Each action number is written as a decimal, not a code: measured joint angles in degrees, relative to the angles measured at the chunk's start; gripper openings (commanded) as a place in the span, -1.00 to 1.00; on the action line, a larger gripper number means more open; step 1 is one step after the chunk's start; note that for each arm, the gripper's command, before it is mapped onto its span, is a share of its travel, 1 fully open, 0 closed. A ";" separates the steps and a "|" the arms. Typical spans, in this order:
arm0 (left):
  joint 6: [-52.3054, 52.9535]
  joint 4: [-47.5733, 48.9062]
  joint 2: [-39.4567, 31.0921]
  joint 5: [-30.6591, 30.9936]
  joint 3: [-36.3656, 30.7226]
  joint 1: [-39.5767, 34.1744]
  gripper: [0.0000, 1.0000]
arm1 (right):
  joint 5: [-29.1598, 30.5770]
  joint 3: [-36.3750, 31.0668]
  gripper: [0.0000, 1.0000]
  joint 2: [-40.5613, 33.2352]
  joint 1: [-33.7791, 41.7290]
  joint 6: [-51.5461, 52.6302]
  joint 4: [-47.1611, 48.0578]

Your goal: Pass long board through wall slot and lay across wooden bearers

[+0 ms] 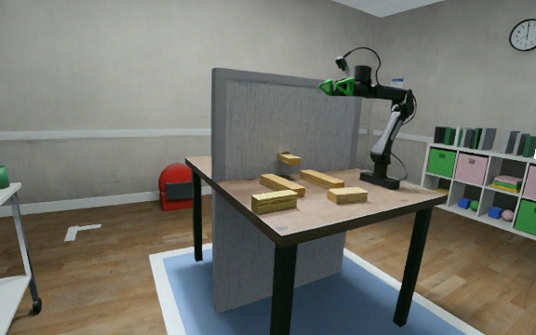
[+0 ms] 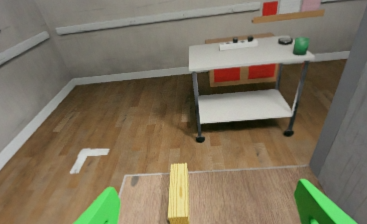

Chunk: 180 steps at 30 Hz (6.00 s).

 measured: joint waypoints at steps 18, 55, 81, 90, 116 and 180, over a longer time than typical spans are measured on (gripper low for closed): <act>0.00 0.00 0.00 0.00 0.00 0.00 1.00 | 0.02 0.42 -1.00 0.26 0.02 -0.31 -0.35; 0.00 0.00 0.00 0.00 0.00 0.00 1.00 | -0.26 2.29 0.56 -0.22 -0.68 -1.18 -2.43; 0.00 0.00 0.00 0.00 0.00 0.00 1.00 | -0.61 9.64 0.56 -3.67 -3.23 -3.82 -13.33; 0.00 0.00 0.00 0.00 0.00 0.00 1.00 | -0.61 9.64 0.56 -3.67 -3.21 -3.85 -13.38; 0.00 0.00 0.00 0.00 0.00 0.00 1.00 | -0.61 9.64 0.56 -3.67 -3.32 -3.89 -13.42; 0.00 0.00 0.00 0.00 0.00 0.00 1.00 | -27.04 -7.63 0.56 -0.39 -25.14 -27.87 -3.85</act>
